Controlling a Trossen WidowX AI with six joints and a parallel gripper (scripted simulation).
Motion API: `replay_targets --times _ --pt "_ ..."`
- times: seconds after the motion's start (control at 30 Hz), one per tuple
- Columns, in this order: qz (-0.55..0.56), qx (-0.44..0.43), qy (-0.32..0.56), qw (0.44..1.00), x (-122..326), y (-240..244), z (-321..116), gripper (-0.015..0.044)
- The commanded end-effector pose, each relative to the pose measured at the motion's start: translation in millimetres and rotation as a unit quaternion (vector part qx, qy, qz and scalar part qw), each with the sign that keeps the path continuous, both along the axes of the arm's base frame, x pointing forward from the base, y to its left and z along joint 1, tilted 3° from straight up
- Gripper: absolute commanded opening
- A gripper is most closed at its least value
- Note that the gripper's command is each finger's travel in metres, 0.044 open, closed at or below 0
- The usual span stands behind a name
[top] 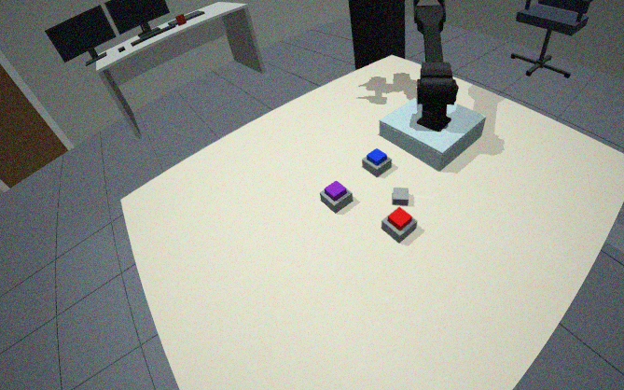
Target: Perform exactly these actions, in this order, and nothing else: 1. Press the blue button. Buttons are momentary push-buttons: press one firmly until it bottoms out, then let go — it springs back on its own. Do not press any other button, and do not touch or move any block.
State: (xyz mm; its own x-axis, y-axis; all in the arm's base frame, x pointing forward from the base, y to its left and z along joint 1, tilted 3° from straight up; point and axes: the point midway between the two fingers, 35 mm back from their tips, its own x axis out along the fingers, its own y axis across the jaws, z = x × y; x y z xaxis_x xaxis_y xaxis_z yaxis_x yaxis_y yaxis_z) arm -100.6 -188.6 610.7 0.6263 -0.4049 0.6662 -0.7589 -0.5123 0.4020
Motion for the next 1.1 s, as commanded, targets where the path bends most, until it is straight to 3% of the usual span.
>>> replay_targets --times 0.0,0.07,0.23,0.4,0.6,0.77,0.93,1.07 --pt "-0.007 -0.013 0.010 1.000 5.1 5.5 0.9 0.0400" --pt "-0.056 -0.112 0.094 0.988 47.9 46.9 3.0 0.0400" --pt "-0.110 -0.238 0.201 0.944 107.3 92.5 -7.9 0.0400" --pt "-0.156 -0.405 0.344 0.833 192.9 139.6 -49.6 0.0400" --pt "-0.148 -0.582 0.494 0.629 285.0 167.2 -140.2 0.0400" --pt "-0.076 -0.689 0.577 0.432 332.4 167.3 -238.9 0.0400" --pt "0.061 -0.753 0.612 0.233 341.8 155.7 -348.9 0.0400" --pt "0.220 -0.769 0.594 0.094 315.8 147.1 -435.4 0.0400"
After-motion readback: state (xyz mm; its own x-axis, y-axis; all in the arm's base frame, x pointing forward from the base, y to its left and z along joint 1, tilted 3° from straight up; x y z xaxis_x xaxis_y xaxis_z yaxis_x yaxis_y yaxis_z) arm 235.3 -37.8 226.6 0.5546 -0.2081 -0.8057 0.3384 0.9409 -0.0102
